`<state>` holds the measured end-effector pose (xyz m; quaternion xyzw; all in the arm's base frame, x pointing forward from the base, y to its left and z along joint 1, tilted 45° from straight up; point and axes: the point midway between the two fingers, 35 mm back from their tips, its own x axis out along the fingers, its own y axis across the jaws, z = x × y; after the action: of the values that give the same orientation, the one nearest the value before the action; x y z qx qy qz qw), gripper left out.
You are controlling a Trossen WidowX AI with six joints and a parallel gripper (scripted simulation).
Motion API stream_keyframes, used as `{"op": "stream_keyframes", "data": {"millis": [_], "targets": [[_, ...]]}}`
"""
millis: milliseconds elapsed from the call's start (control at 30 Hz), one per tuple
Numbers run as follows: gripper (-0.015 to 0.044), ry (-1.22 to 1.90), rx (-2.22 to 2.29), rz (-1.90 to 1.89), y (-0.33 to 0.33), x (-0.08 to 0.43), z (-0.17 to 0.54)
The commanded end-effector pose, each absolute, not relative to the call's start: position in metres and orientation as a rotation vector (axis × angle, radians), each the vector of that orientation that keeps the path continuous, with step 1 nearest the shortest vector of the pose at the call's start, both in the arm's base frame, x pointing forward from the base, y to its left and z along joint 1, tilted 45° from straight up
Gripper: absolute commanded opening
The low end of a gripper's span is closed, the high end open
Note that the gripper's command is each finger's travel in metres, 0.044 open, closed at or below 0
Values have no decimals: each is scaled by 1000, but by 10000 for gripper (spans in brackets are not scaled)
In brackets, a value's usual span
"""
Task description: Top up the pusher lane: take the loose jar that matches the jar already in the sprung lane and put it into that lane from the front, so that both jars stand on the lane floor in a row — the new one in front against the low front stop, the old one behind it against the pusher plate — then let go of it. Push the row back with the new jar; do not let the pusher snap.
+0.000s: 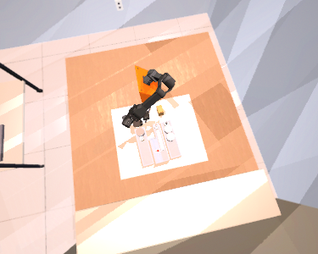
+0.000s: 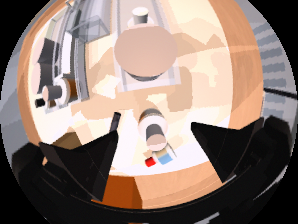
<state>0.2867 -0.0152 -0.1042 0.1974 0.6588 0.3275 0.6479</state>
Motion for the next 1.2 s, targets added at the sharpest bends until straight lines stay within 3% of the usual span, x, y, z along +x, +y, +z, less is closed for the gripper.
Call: {"op": "stream_keyframes", "data": {"millis": [0,267,600,800,967,1167], "targets": [[440,1503,462,746,-9,284,-109],[440,1503,462,746,-2,283,-116],[177,1503,462,746,-2,283,-116],[138,1503,462,746,-2,283,-116],[6,1503,461,744,-14,288,-106],[0,1504,458,741,-43,297,-77]]}}
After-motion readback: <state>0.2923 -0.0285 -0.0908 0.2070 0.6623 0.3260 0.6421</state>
